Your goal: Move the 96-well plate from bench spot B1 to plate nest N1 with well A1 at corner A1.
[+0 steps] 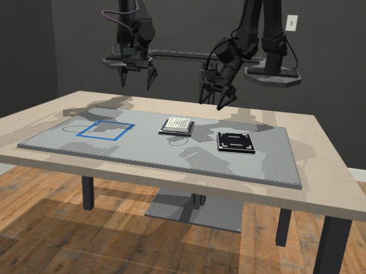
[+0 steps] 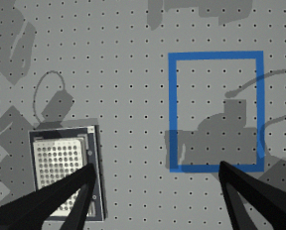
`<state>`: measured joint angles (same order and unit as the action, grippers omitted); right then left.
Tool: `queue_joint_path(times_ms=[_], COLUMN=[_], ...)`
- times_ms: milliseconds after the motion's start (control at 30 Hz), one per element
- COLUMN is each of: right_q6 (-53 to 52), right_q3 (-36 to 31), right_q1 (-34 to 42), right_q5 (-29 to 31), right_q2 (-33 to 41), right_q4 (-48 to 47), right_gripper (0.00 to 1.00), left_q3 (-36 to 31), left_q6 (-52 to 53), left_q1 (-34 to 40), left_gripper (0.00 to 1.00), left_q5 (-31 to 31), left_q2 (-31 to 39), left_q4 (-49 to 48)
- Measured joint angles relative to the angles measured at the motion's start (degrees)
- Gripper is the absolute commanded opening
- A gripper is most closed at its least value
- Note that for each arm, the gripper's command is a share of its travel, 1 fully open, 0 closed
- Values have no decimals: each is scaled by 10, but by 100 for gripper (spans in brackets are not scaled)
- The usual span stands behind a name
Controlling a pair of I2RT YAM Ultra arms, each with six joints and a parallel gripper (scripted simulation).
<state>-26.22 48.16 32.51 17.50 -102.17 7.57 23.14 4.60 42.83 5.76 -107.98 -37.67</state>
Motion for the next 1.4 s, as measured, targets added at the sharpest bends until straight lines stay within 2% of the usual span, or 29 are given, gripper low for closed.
queue_joint_path(times_ms=[233, 467, 700, 1133, 1400], right_q6=[121, 210, 259, 276, 308], right_q3=[-153, -226, -253, -259, -299], right_q1=[-138, -236, -319, -339, -336], right_q5=[-16, -87, -149, -181, -206], right_q2=[94, 101, 100, 88, 132], right_q4=[-167, -305, -399, -436, -421], right_gripper=[100, 100, 100, 100, 100], left_q3=[22, 32, 35, 35, 60], left_q6=[9, 12, 13, 8, -92], left_q1=[151, 206, 225, 225, 233], left_gripper=[100, 100, 100, 100, 100], left_q5=[16, 32, 35, 39, 69], left_q2=[-58, -83, -91, -91, -95], left_q4=[-3, -3, -3, 0, 74])
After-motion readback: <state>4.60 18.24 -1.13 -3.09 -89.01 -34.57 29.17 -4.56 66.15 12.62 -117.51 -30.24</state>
